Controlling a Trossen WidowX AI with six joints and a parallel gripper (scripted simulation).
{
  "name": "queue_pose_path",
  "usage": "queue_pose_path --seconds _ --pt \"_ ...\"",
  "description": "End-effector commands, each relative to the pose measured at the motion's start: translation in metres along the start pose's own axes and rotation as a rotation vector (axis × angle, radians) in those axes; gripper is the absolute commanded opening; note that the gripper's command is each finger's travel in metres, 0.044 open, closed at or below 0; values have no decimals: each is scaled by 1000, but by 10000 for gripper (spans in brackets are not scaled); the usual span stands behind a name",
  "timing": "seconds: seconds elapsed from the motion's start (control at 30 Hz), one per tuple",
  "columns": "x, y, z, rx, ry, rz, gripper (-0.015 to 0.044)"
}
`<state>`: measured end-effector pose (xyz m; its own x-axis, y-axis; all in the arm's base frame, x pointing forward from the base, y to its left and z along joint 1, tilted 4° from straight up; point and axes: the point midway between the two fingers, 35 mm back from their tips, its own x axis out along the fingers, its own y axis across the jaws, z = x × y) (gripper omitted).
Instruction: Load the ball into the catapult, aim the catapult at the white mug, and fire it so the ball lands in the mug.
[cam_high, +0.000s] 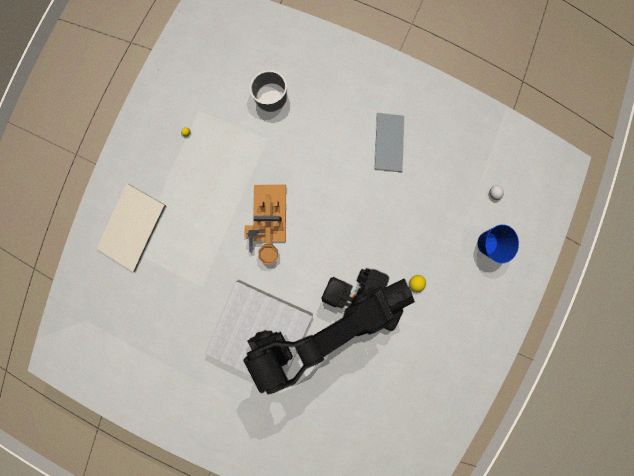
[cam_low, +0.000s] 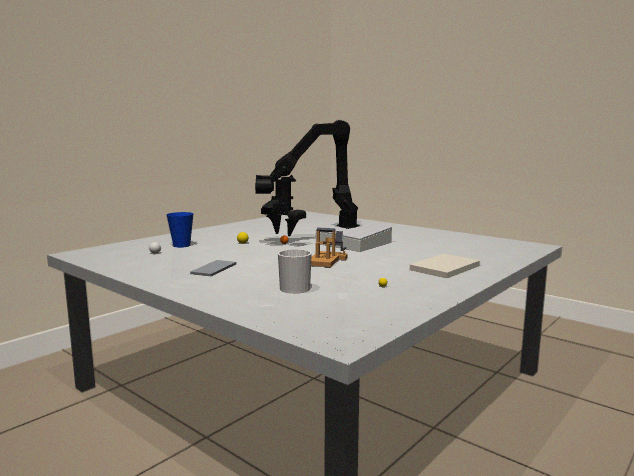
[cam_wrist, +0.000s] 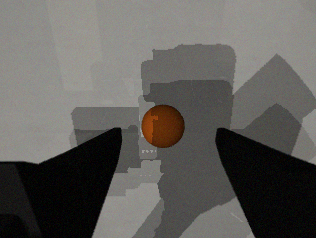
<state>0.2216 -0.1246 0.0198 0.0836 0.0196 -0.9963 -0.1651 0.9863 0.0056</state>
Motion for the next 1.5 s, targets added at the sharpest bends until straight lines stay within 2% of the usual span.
queue_pose_path --seconds 0.0,0.4,0.57,0.83,0.9,1.0,1.47 --pt "9 2 -2 0 8 13 300" --pt "26 3 -3 0 8 14 300" --pt "26 3 -3 0 8 14 169" --pt "26 3 -3 0 8 14 115" --pt "25 3 -3 0 8 14 63" --pt "11 0 0 0 7 13 0" --pt "-78 -5 1 0 7 12 0"
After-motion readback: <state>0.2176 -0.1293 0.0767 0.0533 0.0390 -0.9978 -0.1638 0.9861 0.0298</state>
